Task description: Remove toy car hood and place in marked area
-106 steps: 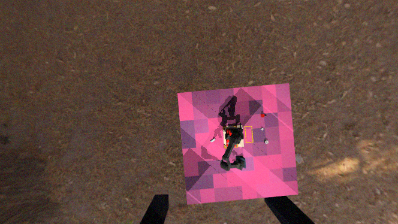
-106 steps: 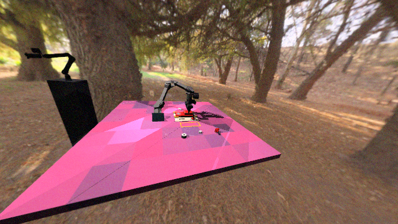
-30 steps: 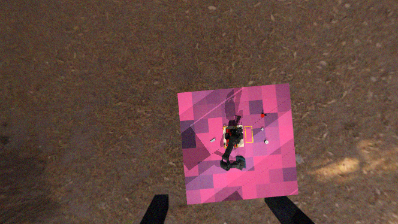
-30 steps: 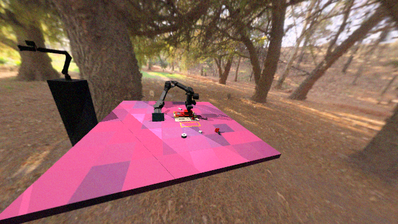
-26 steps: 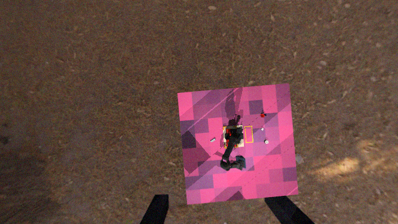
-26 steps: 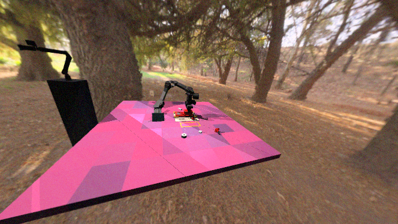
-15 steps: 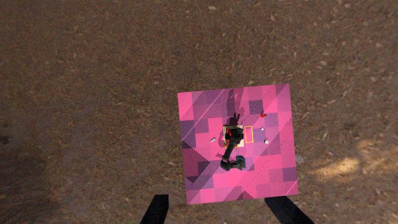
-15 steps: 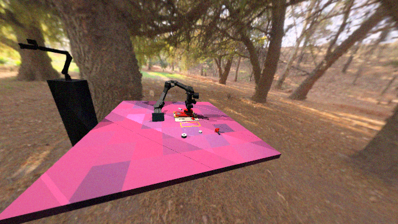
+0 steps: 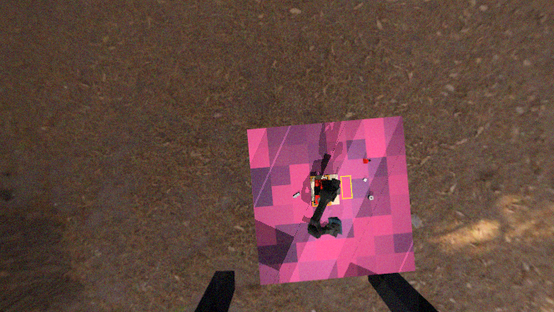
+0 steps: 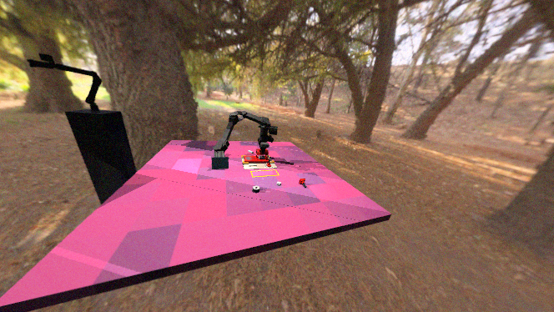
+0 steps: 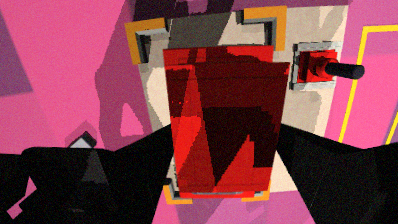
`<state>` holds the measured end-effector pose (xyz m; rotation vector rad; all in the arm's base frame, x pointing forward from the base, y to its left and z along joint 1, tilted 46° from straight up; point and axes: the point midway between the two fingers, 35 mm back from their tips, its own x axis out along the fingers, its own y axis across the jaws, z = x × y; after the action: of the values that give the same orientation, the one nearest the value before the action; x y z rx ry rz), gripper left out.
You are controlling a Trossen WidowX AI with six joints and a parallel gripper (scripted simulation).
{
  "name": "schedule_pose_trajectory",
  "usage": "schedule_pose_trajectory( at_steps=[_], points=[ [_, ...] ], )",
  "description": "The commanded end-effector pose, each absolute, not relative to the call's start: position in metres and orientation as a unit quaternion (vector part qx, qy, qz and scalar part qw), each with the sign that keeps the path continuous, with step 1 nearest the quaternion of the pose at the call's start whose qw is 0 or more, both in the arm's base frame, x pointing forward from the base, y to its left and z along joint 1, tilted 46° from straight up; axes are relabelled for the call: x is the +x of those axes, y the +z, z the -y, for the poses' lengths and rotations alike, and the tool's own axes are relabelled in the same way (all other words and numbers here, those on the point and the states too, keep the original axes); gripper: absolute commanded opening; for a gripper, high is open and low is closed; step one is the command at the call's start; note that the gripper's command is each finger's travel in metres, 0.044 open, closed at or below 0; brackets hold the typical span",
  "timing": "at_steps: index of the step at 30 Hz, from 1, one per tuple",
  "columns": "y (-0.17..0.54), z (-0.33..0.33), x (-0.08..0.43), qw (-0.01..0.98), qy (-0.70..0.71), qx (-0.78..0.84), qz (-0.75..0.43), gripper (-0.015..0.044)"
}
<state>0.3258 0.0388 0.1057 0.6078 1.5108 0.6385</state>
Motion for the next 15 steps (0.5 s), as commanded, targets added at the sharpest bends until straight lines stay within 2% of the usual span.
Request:
schedule_pose_trajectory(
  at_steps=[1,7,15],
  points=[
    [0.113,-0.029,0.326,0.643,0.279,0.264,-0.663,0.0000],
    [0.125,-0.017,0.326,0.642,0.280,0.264,-0.663,0.0000],
    [0.102,0.000,0.333,0.644,0.275,0.264,-0.663,0.0000]
  ],
)
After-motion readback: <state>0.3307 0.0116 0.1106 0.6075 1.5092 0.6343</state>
